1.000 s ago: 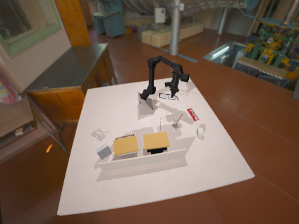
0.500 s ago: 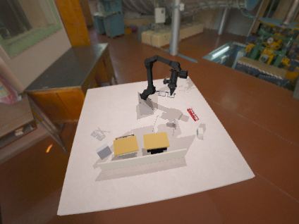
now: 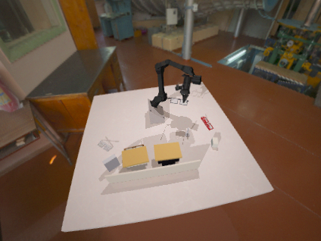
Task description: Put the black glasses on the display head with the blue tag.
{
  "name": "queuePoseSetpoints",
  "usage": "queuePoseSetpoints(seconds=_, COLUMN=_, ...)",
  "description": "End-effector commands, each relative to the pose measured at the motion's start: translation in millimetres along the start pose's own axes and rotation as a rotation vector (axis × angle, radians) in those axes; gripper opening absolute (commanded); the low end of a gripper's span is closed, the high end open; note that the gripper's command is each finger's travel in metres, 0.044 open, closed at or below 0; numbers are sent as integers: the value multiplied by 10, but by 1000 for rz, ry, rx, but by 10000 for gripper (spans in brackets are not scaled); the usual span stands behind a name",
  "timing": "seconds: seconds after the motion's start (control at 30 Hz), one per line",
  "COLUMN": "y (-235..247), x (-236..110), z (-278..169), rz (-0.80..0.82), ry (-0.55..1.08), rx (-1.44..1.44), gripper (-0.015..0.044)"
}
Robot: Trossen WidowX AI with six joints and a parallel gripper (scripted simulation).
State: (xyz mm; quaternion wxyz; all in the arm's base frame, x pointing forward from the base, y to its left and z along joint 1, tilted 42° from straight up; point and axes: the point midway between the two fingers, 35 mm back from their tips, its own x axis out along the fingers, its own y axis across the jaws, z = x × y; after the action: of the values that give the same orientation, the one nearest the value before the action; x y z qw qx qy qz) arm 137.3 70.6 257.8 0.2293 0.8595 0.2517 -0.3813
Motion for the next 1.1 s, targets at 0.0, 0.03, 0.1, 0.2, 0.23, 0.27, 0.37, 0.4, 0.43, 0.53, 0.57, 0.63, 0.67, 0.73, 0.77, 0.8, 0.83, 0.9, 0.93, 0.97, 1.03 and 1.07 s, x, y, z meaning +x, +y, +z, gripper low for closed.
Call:
queuePoseSetpoints(seconds=0.0, y=-4, x=2, z=-3, rz=-3, ry=0, rx=-6, gripper=0)
queuePoseSetpoints(seconds=0.03, y=-4, x=2, z=-3, rz=-3, ry=0, rx=-6, gripper=0)
queuePoseSetpoints(seconds=0.1, y=-4, x=2, z=-3, rz=-3, ry=0, rx=-6, gripper=0)
queuePoseSetpoints(seconds=0.2, y=-4, x=2, z=-3, rz=-3, ry=0, rx=-6, gripper=0)
queuePoseSetpoints(seconds=0.23, y=-4, x=2, z=-3, rz=-3, ry=0, rx=-6, gripper=0)
queuePoseSetpoints(seconds=0.27, y=-4, x=2, z=-3, rz=-3, ry=0, rx=-6, gripper=0)
queuePoseSetpoints(seconds=0.37, y=-1, x=20, z=-4, rz=-6, ry=-7, rx=-14, gripper=0)
queuePoseSetpoints(seconds=0.4, y=1, x=38, z=-5, rz=-9, ry=-15, rx=-22, gripper=0)
queuePoseSetpoints(seconds=0.43, y=4, x=62, z=-6, rz=-13, ry=-24, rx=-33, gripper=0)
queuePoseSetpoints(seconds=0.53, y=22, x=162, z=-8, rz=-33, ry=-63, rx=-74, gripper=0)
queuePoseSetpoints(seconds=0.57, y=29, x=199, z=-8, rz=-41, ry=-76, rx=-88, gripper=0)
queuePoseSetpoints(seconds=0.63, y=47, x=271, z=-5, rz=-59, ry=-102, rx=-116, gripper=0)
queuePoseSetpoints(seconds=0.67, y=56, x=307, z=-2, rz=-69, ry=-113, rx=-129, gripper=0)
queuePoseSetpoints(seconds=0.73, y=77, x=379, z=6, rz=-90, ry=-136, rx=-154, gripper=0)
queuePoseSetpoints(seconds=0.77, y=89, x=414, z=10, rz=-101, ry=-146, rx=-166, gripper=0)
queuePoseSetpoints(seconds=0.8, y=101, x=450, z=16, rz=-113, ry=-155, rx=-178, gripper=0)
queuePoseSetpoints(seconds=0.83, y=113, x=485, z=22, rz=-124, ry=-165, rx=-189, gripper=0)
queuePoseSetpoints(seconds=0.9, y=140, x=554, z=36, rz=-149, ry=-181, rx=-211, gripper=0)
queuePoseSetpoints(seconds=0.93, y=154, x=588, z=44, rz=-162, ry=-188, rx=-221, gripper=0)
queuePoseSetpoints(seconds=0.97, y=168, x=622, z=53, rz=-175, ry=-195, rx=-231, gripper=0)
queuePoseSetpoints(seconds=1.03, y=199, x=689, z=72, rz=-201, ry=-206, rx=-249, gripper=0)
queuePoseSetpoints(seconds=1.07, y=214, x=721, z=82, rz=-215, ry=-211, rx=-258, gripper=0)
